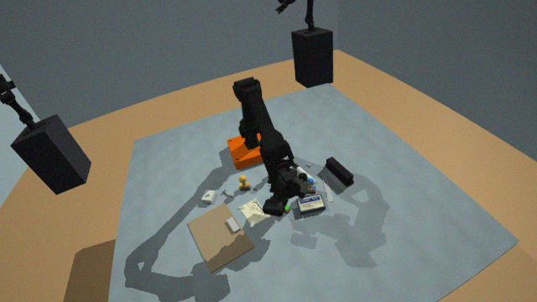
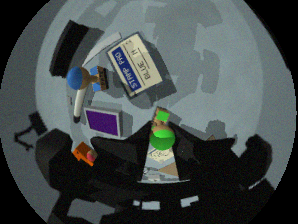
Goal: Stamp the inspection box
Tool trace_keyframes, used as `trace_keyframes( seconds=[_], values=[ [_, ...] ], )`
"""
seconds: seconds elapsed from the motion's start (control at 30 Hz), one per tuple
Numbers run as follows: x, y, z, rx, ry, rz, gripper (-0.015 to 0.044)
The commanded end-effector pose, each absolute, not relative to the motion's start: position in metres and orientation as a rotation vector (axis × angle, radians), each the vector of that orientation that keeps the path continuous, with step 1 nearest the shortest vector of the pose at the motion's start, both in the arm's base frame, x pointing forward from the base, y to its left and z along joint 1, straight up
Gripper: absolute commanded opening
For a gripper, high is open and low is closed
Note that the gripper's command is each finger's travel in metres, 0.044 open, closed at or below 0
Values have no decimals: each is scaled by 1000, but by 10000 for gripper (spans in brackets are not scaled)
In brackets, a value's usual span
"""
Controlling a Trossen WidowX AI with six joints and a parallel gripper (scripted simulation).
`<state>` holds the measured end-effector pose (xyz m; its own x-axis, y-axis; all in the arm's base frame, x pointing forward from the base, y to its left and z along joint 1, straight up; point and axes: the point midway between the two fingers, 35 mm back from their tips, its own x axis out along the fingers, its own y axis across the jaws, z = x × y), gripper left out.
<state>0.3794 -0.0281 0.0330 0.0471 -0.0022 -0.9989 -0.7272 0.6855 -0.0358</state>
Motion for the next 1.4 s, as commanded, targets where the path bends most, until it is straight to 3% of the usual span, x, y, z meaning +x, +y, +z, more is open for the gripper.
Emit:
trace_keyframes(
  seconds=[0.0, 0.2, 0.23, 0.33, 0.6, 1.37],
  values=[
    [380, -28, 34, -650, 1431, 616, 105],
    [380, -28, 34, -650, 1431, 616, 263],
    [380, -28, 34, -650, 1431, 616, 267],
    [381, -28, 43, -650, 1431, 616, 267],
    [376, -28, 148, -646, 1435, 611, 267],
    [376, -28, 150, -650, 1433, 617, 267]
  ],
)
